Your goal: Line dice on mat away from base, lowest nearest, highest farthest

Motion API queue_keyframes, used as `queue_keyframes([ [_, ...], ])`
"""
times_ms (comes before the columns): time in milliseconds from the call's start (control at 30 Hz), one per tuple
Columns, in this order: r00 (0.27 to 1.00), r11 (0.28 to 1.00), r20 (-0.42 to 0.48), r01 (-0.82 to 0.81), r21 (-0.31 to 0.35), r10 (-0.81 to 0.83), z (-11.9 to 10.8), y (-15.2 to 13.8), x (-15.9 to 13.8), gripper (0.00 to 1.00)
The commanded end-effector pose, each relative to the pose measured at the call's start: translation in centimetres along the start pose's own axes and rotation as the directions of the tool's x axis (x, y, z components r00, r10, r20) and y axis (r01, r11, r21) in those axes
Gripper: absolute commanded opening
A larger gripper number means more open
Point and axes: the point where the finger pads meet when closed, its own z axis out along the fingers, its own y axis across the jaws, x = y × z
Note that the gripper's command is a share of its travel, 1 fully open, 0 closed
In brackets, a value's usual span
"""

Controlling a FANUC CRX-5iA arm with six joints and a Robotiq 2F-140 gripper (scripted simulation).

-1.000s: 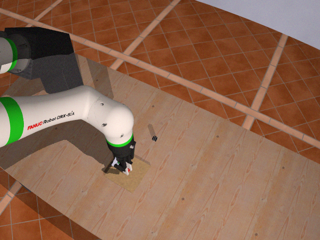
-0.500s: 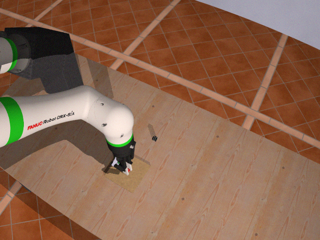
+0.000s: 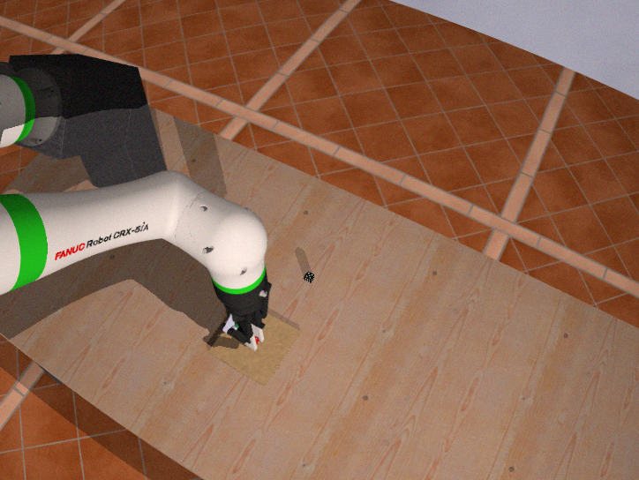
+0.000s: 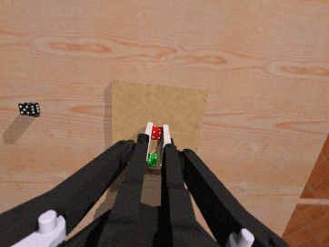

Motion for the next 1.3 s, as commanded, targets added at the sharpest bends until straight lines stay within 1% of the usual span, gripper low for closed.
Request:
queue_keyframes([
  [0, 1.0, 1.0, 0.0, 0.0, 0.0, 0.0, 0.0, 0.0, 0.0, 0.11],
  [67, 1.0, 1.0, 0.0, 0.0, 0.0, 0.0, 0.0, 0.0, 0.0, 0.11],
  [100, 1.0, 1.0, 0.0, 0.0, 0.0, 0.0, 0.0, 0.0, 0.0, 0.14],
  [233, 1.0, 1.0, 0.0, 0.0, 0.0, 0.0, 0.0, 0.0, 0.0, 0.14],
  [267, 1.0, 1.0, 0.0, 0.0, 0.0, 0.0, 0.0, 0.0, 0.0, 0.16],
  [333, 1.0, 1.0, 0.0, 0.0, 0.0, 0.0, 0.0, 0.0, 0.0, 0.16],
  [367, 1.0, 1.0, 0.0, 0.0, 0.0, 0.0, 0.0, 0.0, 0.0, 0.19],
  [833, 1.0, 1.0, 0.0, 0.0, 0.0, 0.0, -0.2, 0.0, 0.0, 0.19],
  [1000, 1.0, 1.0, 0.0, 0.0, 0.0, 0.0, -1.5, 0.0, 0.0, 0.19],
  [1267, 1.0, 1.0, 0.0, 0.0, 0.0, 0.0, -5.7, 0.0, 0.0, 0.19],
])
